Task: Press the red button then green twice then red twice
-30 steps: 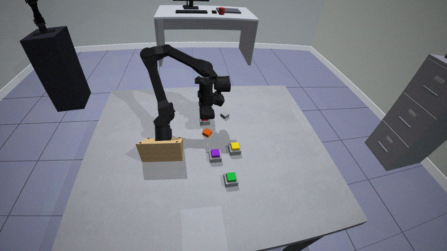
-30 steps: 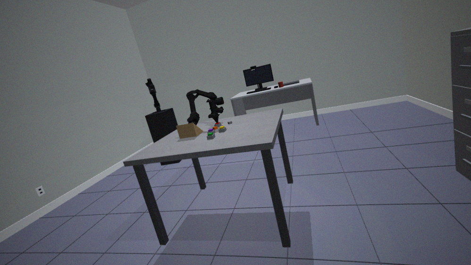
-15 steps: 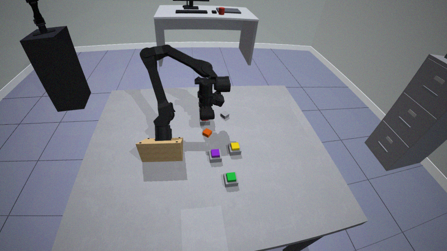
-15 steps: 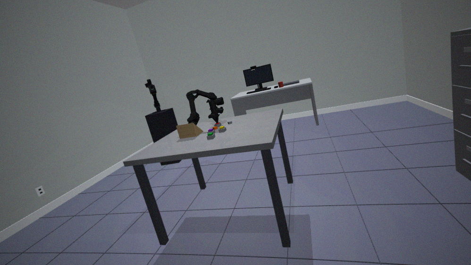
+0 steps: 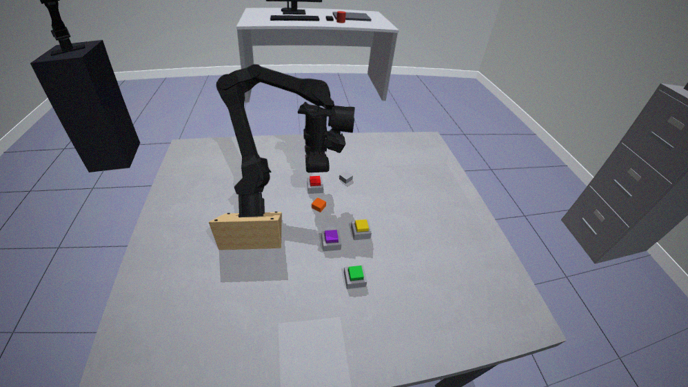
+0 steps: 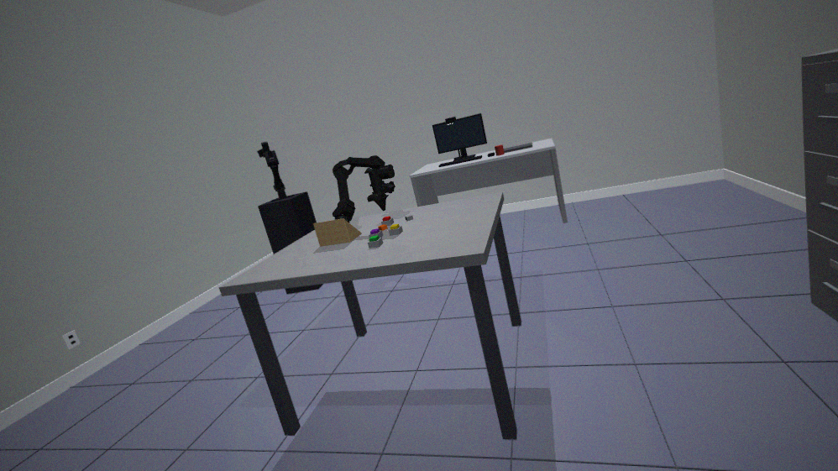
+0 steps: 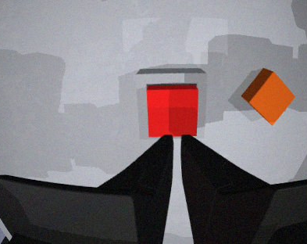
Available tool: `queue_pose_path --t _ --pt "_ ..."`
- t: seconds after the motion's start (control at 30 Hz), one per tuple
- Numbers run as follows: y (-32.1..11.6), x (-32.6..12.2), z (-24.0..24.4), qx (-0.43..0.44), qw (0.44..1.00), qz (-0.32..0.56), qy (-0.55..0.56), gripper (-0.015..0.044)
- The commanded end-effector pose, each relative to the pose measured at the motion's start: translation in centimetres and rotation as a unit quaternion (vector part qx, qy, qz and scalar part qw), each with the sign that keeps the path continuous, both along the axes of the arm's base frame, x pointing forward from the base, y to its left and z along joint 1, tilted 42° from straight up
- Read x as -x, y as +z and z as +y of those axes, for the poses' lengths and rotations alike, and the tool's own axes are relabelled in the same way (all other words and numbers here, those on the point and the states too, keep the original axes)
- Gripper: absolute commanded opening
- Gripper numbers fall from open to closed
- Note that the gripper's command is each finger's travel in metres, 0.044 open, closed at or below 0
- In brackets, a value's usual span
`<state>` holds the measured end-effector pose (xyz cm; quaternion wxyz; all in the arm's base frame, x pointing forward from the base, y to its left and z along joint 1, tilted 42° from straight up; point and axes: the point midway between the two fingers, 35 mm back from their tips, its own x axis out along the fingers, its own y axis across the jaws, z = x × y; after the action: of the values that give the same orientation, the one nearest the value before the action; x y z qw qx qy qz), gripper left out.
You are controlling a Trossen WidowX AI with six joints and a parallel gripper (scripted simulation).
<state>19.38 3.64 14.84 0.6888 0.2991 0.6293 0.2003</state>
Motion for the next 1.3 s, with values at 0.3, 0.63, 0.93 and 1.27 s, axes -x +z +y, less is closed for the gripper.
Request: queue_pose_path --t 0.3,0.63,0.93,1.27 --pt "3.4 0.1 -4.0 0.014 0.999 0.003 -0.031 0.002" --pt "-1.8 -4.4 -14.4 0.03 0.999 0.025 -0.037 0.002" --pt "-10.2 -5.3 -23.9 0.022 1.0 0.011 -0.011 0.002" --pt "-18.0 -3.3 -29.3 0.009 1.0 -0.004 0.008 0.002"
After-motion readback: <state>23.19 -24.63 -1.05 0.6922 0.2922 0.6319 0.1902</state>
